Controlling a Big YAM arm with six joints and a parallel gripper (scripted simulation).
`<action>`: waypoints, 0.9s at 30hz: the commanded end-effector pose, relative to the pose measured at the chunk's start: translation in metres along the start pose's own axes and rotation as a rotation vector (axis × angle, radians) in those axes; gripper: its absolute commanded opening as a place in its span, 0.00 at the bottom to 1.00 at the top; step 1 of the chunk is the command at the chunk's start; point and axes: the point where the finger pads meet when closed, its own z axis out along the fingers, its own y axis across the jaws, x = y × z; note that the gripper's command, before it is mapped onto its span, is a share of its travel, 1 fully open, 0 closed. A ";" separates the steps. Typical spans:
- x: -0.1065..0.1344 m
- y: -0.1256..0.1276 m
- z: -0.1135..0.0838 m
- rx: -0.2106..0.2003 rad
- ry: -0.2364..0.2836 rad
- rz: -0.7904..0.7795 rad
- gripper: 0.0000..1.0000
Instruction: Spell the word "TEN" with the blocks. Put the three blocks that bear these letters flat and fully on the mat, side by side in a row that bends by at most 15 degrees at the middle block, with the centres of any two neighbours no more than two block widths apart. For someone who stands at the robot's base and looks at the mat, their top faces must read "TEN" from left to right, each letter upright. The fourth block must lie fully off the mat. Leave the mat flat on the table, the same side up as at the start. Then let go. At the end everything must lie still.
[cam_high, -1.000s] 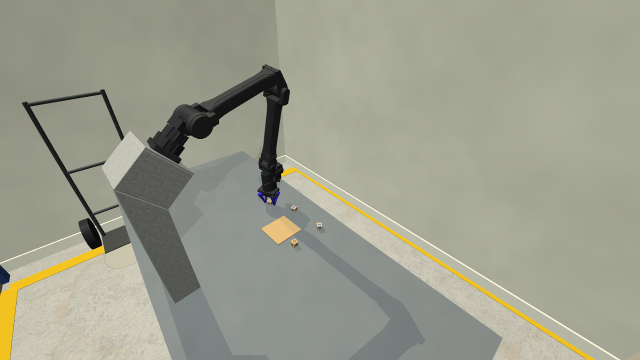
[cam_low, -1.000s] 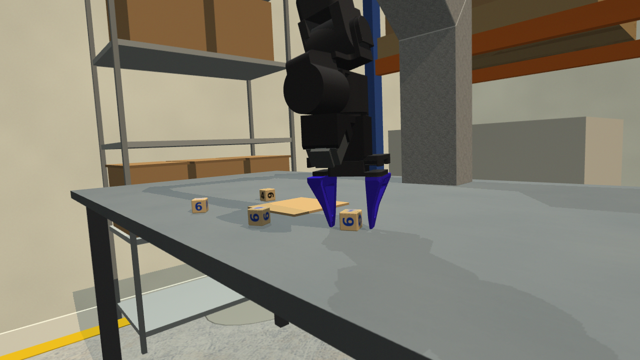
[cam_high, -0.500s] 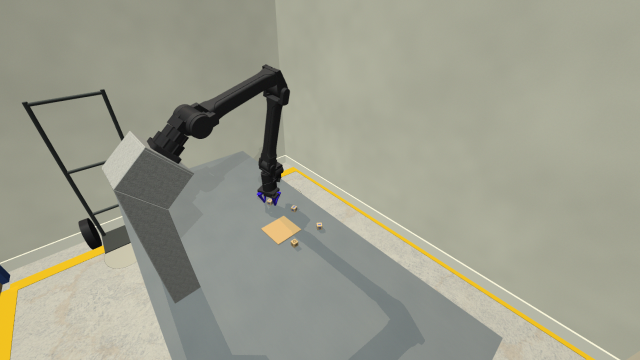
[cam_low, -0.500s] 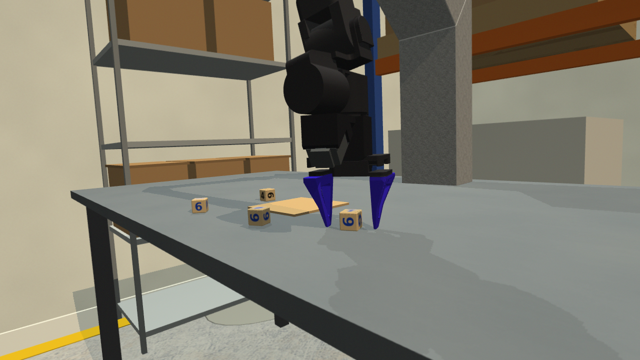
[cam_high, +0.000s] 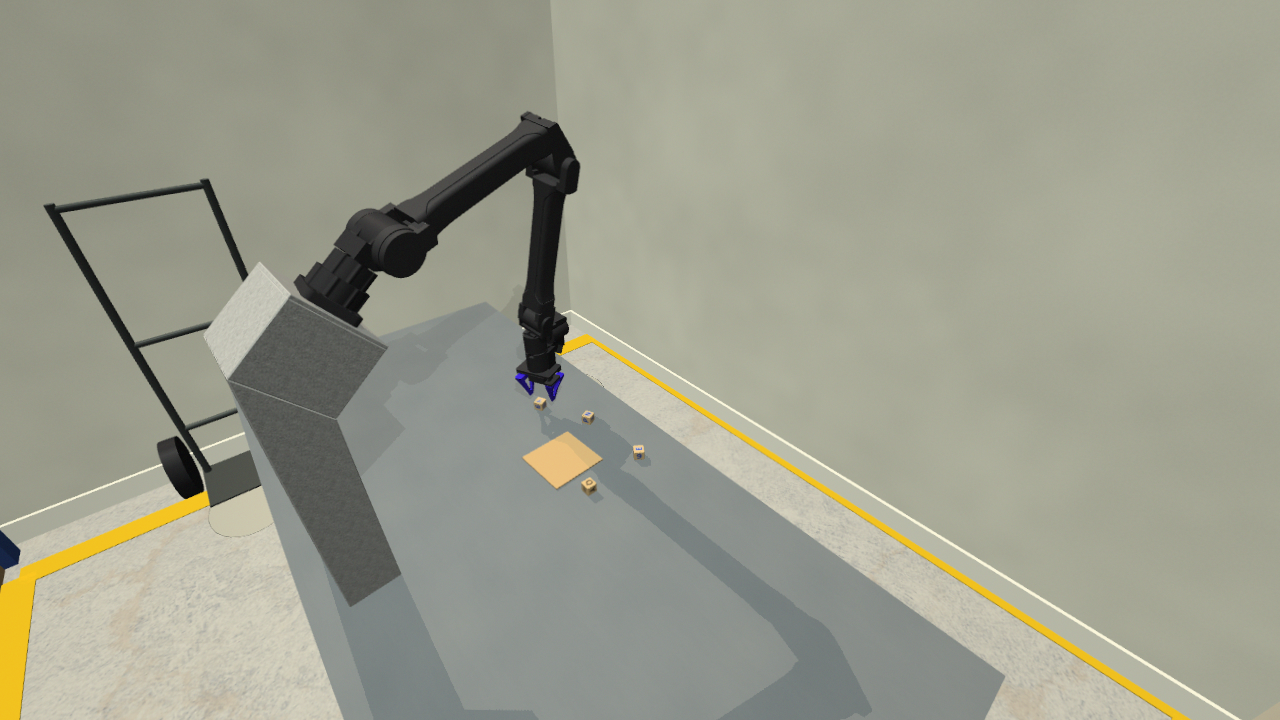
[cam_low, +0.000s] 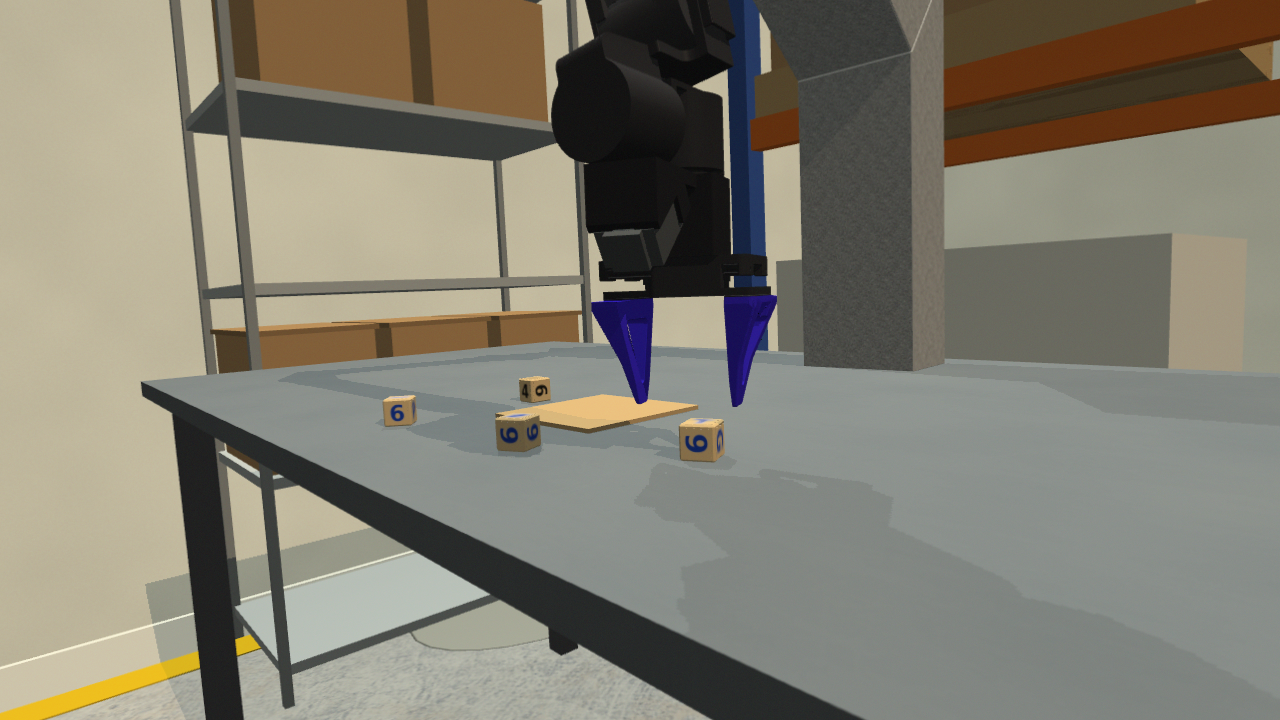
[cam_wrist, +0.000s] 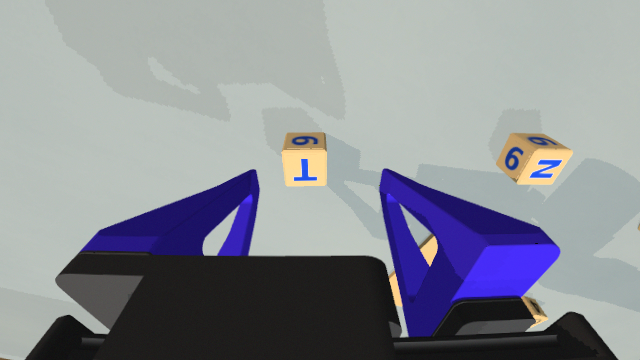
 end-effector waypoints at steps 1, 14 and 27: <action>-0.010 0.011 -0.028 -0.014 -0.015 0.001 0.71; -0.009 0.009 -0.066 -0.013 -0.015 0.003 0.71; -0.001 0.014 -0.055 -0.017 -0.001 0.002 0.71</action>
